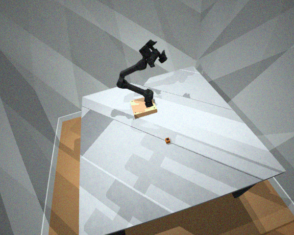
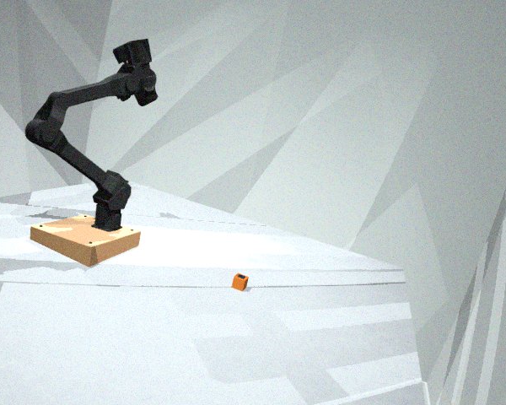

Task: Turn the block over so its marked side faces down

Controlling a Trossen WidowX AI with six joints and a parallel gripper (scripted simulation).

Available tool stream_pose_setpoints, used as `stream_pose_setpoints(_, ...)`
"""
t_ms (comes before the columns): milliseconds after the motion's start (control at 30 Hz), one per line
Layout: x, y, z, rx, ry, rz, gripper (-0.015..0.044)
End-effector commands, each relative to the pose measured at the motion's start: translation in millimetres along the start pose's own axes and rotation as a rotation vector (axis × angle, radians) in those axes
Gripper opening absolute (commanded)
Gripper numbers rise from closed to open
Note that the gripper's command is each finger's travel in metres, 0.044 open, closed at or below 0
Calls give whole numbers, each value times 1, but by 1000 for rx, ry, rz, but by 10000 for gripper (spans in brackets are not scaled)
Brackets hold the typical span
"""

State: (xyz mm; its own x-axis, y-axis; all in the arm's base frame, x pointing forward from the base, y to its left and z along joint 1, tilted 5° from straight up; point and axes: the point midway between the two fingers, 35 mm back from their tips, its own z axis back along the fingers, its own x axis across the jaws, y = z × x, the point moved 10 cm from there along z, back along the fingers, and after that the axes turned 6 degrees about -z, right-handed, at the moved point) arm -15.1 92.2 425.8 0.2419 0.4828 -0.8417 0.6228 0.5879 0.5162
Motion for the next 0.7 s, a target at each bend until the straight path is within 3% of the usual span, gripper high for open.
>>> stream_pose_setpoints(0,1,2,0,7,-5,-12,426)
stream_pose_setpoints(333,60,89,9,475,-237,-695,440)
stream_pose_setpoints(667,136,157,74,1107,-317,-1354,440)
